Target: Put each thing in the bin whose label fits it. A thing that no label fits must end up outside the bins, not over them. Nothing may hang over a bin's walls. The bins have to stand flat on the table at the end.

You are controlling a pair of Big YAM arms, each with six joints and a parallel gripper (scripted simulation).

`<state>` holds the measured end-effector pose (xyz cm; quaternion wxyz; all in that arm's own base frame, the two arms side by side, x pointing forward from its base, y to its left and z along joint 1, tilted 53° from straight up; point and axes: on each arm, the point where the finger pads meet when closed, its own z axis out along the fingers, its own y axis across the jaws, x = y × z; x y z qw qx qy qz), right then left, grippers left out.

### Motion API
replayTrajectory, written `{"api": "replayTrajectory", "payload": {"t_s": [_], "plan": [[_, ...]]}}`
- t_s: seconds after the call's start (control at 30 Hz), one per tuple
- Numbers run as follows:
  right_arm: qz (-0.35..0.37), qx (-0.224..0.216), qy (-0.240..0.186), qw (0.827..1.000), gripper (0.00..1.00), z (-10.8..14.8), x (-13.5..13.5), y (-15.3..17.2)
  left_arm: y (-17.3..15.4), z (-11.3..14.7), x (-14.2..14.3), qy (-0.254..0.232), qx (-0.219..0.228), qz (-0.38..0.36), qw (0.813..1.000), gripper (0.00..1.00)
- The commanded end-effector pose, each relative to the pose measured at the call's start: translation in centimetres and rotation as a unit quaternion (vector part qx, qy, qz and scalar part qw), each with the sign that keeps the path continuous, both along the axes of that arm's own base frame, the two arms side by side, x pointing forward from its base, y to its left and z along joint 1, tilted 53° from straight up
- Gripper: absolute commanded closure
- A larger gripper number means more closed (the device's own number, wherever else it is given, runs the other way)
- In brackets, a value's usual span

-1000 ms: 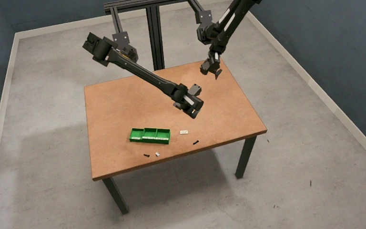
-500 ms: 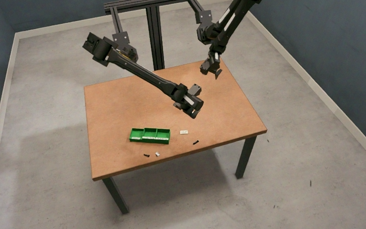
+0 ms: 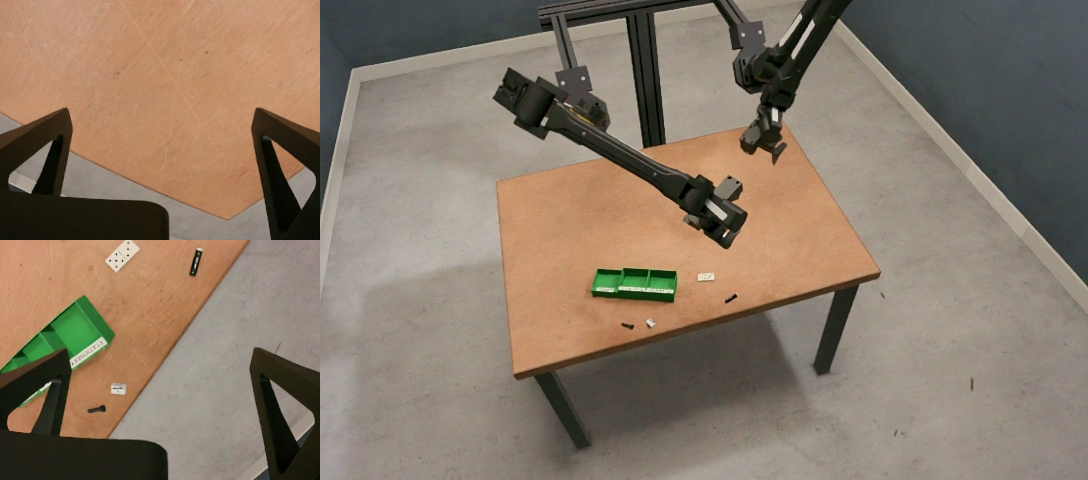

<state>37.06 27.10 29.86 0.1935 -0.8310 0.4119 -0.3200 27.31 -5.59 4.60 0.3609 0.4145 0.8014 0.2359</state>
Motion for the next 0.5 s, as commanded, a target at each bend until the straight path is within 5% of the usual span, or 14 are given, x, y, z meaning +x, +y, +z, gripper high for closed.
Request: {"api": "replayTrajectory", "payload": {"t_s": [0.0,0.47], "plan": [[0.001,0.003,-0.003,1.000,0.00,0.4,-0.1,0.1,-0.1,0.2,-0.6,0.000,-0.006,0.003,1.000,0.00],[0.001,0.003,-0.003,1.000,0.00,0.4,-0.1,0.1,-0.3,1.6,-2.4,0.001,-0.006,0.003,1.000,0.00]]}}
